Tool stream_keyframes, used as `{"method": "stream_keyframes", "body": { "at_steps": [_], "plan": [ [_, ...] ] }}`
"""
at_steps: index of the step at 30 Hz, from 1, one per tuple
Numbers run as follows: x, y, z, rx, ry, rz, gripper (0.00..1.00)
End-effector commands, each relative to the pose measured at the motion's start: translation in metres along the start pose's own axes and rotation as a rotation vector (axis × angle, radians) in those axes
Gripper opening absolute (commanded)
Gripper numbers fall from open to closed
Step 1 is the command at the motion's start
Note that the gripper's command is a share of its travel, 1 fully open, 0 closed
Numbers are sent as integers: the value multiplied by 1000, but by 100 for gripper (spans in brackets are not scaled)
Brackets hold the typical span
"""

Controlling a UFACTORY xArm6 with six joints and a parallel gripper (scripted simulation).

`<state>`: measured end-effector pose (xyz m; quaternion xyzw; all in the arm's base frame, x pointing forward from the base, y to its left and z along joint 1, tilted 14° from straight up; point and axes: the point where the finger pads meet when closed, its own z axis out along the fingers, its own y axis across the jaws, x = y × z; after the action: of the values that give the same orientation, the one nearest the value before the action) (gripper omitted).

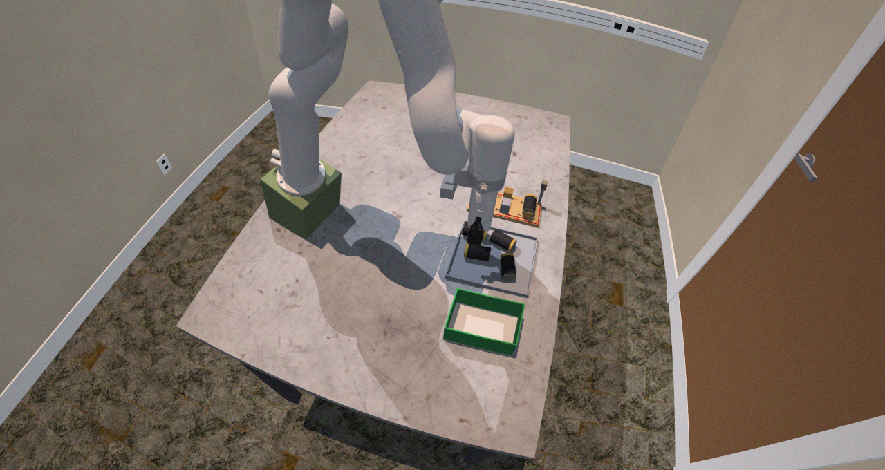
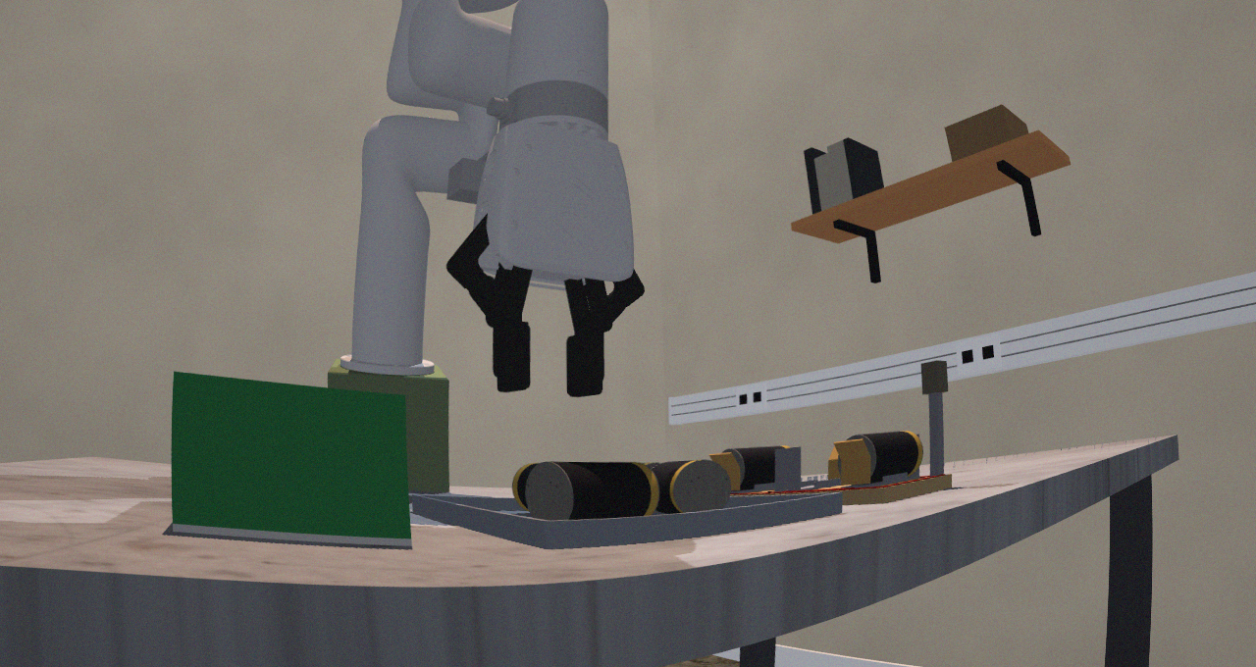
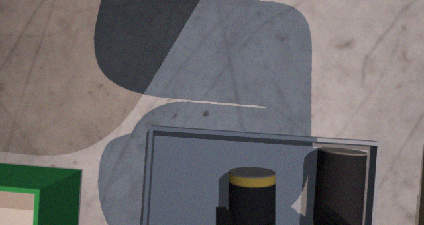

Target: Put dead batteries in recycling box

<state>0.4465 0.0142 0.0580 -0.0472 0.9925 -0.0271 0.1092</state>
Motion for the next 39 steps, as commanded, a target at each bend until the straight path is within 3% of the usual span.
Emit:
{"method": "stream_keyframes", "body": {
  "at_steps": [1,33,39],
  "plan": [
    [-11,-1,19,5,-16,1,51],
    [-12,-1,19,5,-16,1,51],
    [-12,-1,36,5,-16,1,51]
  ]
}}
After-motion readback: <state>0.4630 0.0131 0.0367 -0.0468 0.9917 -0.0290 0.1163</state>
